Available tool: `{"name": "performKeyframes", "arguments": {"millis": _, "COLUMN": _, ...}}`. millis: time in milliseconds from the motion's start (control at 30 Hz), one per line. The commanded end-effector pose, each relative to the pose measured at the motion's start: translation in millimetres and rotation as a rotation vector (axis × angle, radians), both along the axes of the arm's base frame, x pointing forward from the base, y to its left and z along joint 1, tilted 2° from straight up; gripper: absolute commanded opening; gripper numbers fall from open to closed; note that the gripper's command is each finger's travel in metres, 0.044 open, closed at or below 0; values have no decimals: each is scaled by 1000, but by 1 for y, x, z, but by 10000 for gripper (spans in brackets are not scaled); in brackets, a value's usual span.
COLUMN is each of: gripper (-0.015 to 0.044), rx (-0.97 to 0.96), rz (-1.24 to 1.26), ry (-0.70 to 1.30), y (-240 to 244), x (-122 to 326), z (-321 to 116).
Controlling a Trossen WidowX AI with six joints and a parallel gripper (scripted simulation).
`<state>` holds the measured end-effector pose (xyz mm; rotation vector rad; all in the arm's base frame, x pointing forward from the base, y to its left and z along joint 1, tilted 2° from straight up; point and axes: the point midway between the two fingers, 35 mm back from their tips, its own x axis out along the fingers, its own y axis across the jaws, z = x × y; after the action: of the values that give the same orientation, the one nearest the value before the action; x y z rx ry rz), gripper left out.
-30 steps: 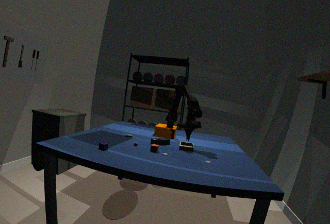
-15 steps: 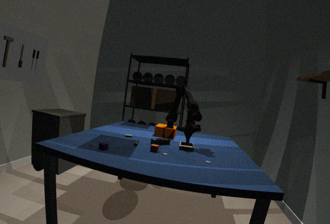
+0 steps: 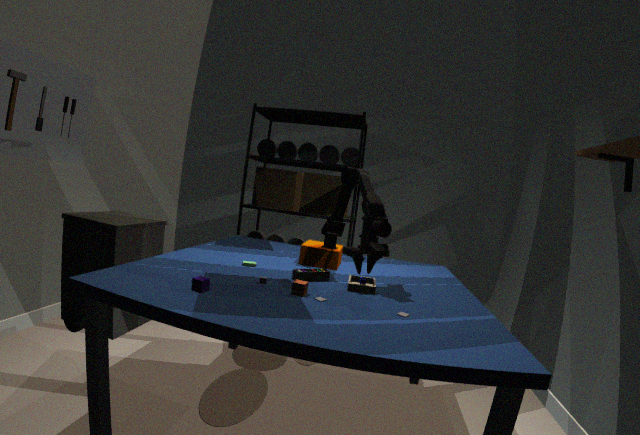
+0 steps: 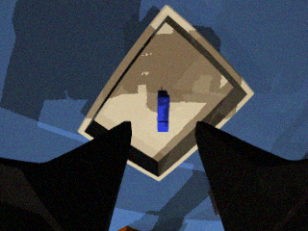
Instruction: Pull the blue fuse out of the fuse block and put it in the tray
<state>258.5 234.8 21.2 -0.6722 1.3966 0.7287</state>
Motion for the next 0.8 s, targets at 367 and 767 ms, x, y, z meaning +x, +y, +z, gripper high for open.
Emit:
{"name": "performKeyframes", "arguments": {"millis": 367, "gripper": 330, "rx": -5, "rz": -6, "ry": -1, "y": -3, "x": -2, "z": 37}}
{"name": "performKeyframes", "arguments": {"millis": 767, "gripper": 330, "rx": -6, "rz": -1, "ry": 6, "y": -4, "x": -4, "z": 35}}
